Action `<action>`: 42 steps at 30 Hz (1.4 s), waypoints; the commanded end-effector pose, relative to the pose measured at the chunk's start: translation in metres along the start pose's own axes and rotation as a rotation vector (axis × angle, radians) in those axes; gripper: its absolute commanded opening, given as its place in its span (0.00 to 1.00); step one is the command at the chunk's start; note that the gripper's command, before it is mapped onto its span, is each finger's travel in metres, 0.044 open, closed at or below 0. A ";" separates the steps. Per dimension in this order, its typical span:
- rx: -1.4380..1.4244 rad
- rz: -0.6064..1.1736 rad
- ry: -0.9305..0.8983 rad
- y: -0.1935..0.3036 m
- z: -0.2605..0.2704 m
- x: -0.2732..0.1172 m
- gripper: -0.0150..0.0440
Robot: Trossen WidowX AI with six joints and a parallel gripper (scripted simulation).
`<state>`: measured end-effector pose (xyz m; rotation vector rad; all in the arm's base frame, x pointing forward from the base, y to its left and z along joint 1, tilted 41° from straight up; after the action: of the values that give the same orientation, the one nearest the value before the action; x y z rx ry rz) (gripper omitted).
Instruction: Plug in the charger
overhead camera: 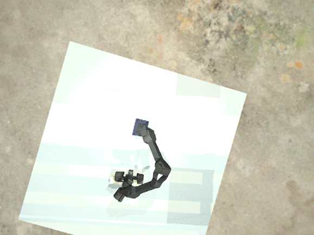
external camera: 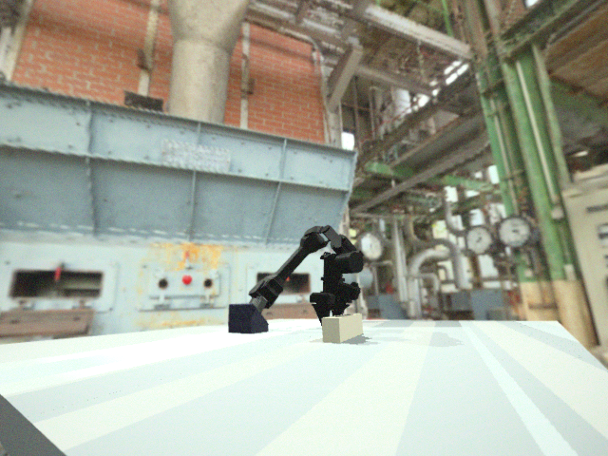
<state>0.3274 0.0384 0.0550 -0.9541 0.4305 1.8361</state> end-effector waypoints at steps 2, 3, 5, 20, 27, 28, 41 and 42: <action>-0.006 0.000 -0.002 0.003 0.000 0.001 1.00; -0.006 -0.001 -0.002 0.003 0.000 0.001 1.00; -0.007 -0.002 -0.002 0.004 0.000 0.001 1.00; -0.014 -0.009 -0.001 0.009 0.001 0.002 1.00; -0.015 -0.010 -0.001 0.011 0.001 0.002 1.00; -0.015 -0.010 -0.001 0.012 0.001 0.002 1.00; -0.015 -0.009 0.000 0.027 0.002 0.002 1.00; -0.015 -0.009 0.000 0.028 0.002 0.002 1.00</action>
<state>0.3059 0.0294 0.0523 -0.9608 0.4136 1.8282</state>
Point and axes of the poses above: the point midway between the two fingers, 35 mm back from their tips, its own x axis out along the fingers, its own z axis across the jaws, y = z × x, the point moved 7 cm from there along -x, back along the fingers, and after that the axes turned 7 degrees about -x, right-handed, at the moved point
